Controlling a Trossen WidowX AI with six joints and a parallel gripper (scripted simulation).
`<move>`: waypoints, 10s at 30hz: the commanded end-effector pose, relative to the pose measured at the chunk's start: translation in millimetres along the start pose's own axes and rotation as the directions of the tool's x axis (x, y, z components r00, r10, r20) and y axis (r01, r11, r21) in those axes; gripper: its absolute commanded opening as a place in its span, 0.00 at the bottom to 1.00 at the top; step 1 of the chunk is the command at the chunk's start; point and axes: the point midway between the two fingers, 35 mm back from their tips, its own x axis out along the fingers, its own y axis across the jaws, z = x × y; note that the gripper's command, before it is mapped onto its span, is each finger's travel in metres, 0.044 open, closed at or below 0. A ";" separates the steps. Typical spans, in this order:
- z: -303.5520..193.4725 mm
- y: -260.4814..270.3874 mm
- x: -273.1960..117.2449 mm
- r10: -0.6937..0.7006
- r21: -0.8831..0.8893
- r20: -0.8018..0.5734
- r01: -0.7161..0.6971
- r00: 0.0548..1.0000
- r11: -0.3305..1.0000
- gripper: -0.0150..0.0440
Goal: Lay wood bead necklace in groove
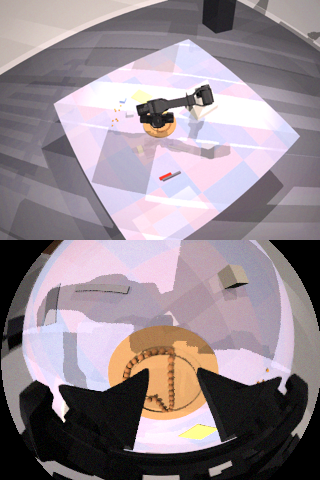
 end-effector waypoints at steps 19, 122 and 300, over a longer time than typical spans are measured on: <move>2.4 -1.8 22.2 -0.008 0.006 0.000 0.008 1.000 1.000 0.46; 10.3 -12.0 30.6 -0.005 0.009 -0.002 0.005 1.000 1.000 0.92; 5.8 -20.0 29.0 -0.003 0.077 -0.002 0.003 1.000 0.997 1.00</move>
